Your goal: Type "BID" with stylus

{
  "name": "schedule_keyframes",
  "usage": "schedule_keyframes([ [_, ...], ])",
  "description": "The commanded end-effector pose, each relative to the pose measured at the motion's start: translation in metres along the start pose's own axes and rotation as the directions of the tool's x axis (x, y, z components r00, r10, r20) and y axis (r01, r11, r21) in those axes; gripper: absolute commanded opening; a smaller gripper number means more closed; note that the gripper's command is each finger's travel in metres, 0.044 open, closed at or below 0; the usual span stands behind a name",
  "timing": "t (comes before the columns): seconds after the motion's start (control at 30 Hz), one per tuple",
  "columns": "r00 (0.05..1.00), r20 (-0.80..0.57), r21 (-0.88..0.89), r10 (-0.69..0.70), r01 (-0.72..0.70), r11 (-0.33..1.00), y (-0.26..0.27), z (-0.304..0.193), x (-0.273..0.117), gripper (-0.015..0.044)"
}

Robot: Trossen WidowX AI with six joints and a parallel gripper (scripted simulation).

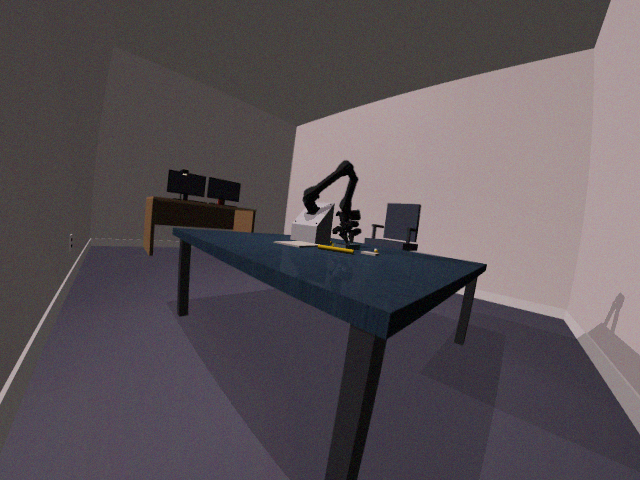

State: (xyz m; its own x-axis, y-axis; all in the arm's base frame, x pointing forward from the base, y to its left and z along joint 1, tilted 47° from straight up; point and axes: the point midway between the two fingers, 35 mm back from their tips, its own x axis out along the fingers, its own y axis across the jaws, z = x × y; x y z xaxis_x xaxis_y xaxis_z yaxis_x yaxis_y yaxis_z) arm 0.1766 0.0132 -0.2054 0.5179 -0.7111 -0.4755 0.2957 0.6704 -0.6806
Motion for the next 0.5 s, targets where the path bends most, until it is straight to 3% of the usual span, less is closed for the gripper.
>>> schedule_keyframes([
  [0.0,1.000,0.001,-0.005,-0.004,0.004,1.000,-0.0012,-0.0022,0.0036,0.0150],
  [0.33,1.000,0.001,-0.005,-0.004,0.004,1.000,-0.0014,-0.0048,0.0082,0.0150],
  [0.47,1.000,0.000,-0.001,-0.001,0.001,1.000,-0.0005,-0.0039,0.0068,0.0045],
])
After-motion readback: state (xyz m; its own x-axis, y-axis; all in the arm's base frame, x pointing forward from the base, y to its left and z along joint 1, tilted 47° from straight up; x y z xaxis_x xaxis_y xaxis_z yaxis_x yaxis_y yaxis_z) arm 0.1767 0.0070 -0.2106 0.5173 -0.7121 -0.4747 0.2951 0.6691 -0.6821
